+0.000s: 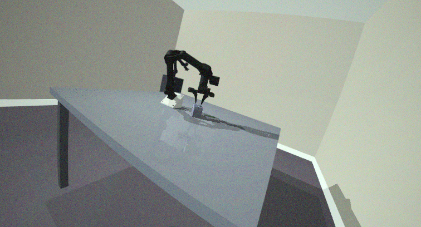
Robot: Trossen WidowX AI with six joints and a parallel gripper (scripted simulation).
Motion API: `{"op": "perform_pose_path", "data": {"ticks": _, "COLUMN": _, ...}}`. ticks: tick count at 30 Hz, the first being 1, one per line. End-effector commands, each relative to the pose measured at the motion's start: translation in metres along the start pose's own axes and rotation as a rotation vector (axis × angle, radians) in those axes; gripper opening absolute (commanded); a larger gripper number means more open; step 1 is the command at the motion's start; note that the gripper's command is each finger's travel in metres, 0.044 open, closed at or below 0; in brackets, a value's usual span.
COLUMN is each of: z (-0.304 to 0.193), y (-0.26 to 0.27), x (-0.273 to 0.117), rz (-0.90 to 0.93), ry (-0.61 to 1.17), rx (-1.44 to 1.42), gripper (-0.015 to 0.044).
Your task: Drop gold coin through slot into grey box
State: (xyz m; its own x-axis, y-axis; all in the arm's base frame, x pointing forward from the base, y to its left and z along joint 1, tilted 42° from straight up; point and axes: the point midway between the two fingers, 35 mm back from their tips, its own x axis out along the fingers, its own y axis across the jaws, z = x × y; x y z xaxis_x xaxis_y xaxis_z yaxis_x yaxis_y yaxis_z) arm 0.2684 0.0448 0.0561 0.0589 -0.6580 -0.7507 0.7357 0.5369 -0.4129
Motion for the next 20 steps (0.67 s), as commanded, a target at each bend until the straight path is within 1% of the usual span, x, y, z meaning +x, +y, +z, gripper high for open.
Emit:
{"op": "perform_pose_path", "data": {"ticks": 1, "z": 0.0, "y": 0.001, "x": -0.01, "rz": 0.003, "ry": 0.001, "rx": 0.003, "gripper": 0.0266}}
{"op": "perform_pose_path", "data": {"ticks": 5, "z": 0.0, "y": 0.001, "x": -0.019, "rz": 0.002, "ry": 0.001, "rx": 0.003, "gripper": 0.0371}}
{"op": "perform_pose_path", "data": {"ticks": 7, "z": -0.001, "y": -0.001, "x": -0.038, "rz": 0.0, "ry": 0.0, "rx": 0.0, "gripper": 0.0423}}
{"op": "perform_pose_path", "data": {"ticks": 8, "z": -0.001, "y": -0.002, "x": -0.05, "rz": -0.002, "ry": -0.001, "rx": -0.001, "gripper": 0.044}}
{"op": "perform_pose_path", "data": {"ticks": 10, "z": -0.001, "y": -0.004, "x": -0.06, "rz": -0.004, "ry": -0.002, "rx": -0.002, "gripper": 0.044}}
{"op": "perform_pose_path", "data": {"ticks": 20, "z": -0.001, "y": -0.004, "x": -0.06, "rz": -0.004, "ry": -0.002, "rx": -0.002, "gripper": 0.044}}
